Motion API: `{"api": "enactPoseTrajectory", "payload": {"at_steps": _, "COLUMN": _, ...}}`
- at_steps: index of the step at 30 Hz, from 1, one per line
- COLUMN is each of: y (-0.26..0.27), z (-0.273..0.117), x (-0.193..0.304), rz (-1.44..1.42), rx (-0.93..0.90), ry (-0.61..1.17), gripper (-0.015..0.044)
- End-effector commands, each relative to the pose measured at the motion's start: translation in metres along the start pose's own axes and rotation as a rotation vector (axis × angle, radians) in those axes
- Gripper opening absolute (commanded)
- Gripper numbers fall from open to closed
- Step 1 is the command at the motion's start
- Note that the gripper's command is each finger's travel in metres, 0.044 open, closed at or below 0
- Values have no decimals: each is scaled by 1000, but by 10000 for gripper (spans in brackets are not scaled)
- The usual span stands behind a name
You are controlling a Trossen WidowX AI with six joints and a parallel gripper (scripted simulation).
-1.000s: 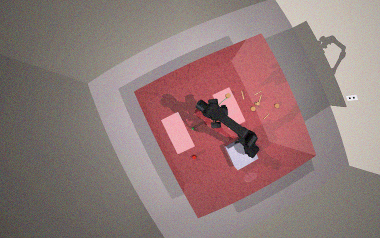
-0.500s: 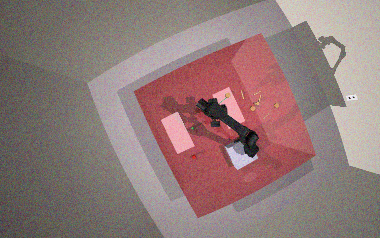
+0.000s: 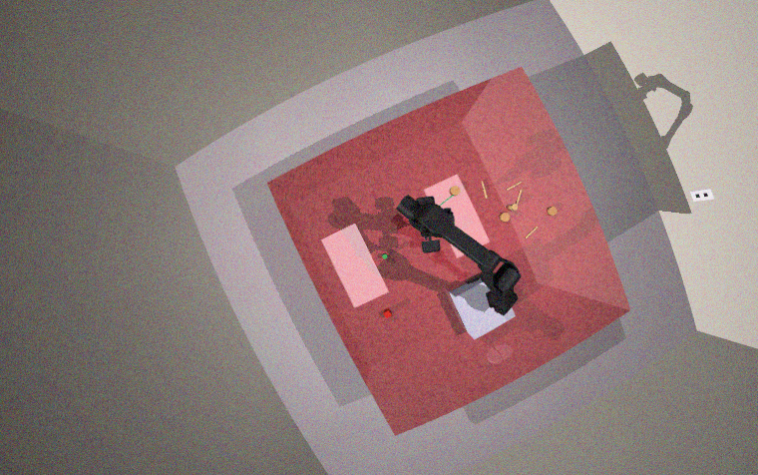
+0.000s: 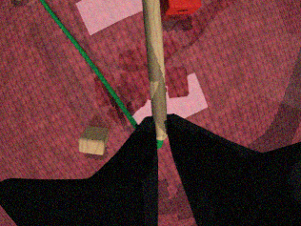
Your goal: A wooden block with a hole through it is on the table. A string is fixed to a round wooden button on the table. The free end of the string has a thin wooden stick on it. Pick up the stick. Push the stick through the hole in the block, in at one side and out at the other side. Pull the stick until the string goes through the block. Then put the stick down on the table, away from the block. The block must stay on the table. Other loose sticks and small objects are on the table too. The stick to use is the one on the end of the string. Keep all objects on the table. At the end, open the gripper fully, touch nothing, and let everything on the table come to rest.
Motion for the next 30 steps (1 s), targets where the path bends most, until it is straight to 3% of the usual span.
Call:
{"api": "enactPoseTrajectory", "payload": {"at_steps": 1, "y": 0, "z": 3, "x": -2, "rz": -3, "rx": 3, "ry": 21, "gripper": 0}}
{"api": "enactPoseTrajectory", "payload": {"at_steps": 30, "y": 3, "z": 41, "x": -11, "rz": -16, "rx": 5, "ry": 163, "gripper": 0}}
Point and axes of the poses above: the point midway between the two fingers, 35 mm back from their tips, its own z axis out along the fingers, its own y axis across the jaws, x = y × z, the point moved 5 cm from there along -z, back along the fingers, and after that the axes turned 4 degrees about z, right-handed, at the moved point
